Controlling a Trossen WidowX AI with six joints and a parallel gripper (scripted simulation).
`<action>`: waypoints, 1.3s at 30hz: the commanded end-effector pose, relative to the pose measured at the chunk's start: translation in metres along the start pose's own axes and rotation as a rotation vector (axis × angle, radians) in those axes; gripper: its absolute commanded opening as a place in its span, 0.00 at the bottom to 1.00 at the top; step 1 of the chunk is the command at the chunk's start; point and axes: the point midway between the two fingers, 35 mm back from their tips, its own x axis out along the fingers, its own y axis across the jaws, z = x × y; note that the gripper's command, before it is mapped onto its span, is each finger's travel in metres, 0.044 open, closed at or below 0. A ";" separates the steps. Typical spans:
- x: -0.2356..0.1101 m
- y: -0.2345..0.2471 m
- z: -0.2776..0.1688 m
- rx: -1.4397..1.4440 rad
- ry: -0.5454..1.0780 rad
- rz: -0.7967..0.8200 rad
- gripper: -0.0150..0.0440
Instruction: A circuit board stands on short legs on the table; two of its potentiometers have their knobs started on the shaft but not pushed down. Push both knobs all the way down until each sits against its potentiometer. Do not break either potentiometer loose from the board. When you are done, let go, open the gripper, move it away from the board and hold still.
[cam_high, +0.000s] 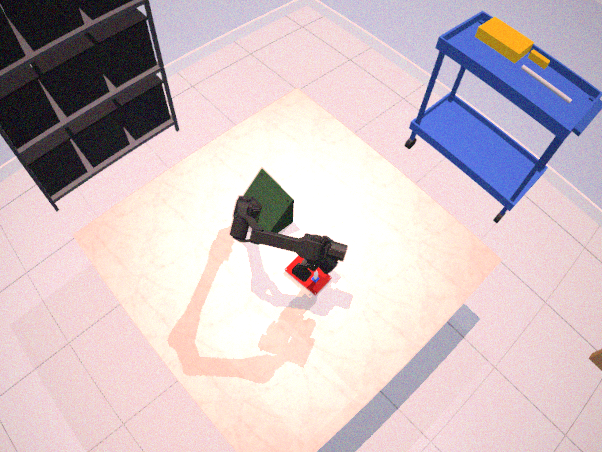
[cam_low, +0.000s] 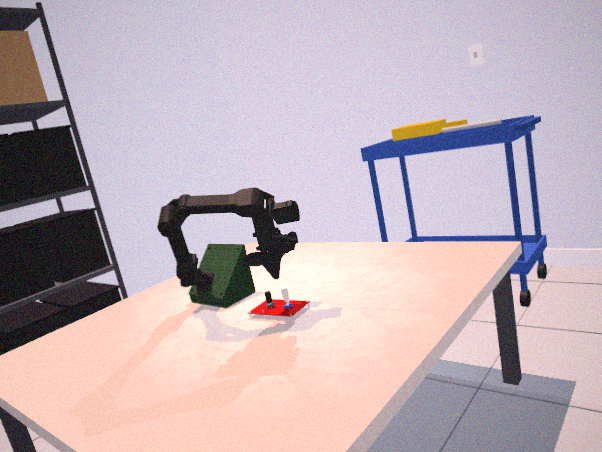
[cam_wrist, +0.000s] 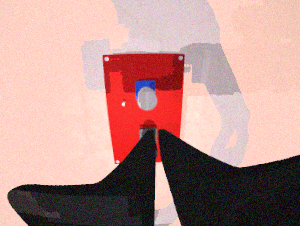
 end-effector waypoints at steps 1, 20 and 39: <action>-0.009 0.003 0.014 0.001 0.008 0.002 0.25; 0.017 0.003 0.015 0.001 0.008 0.001 0.25; 0.031 0.002 0.015 0.001 0.008 0.000 0.25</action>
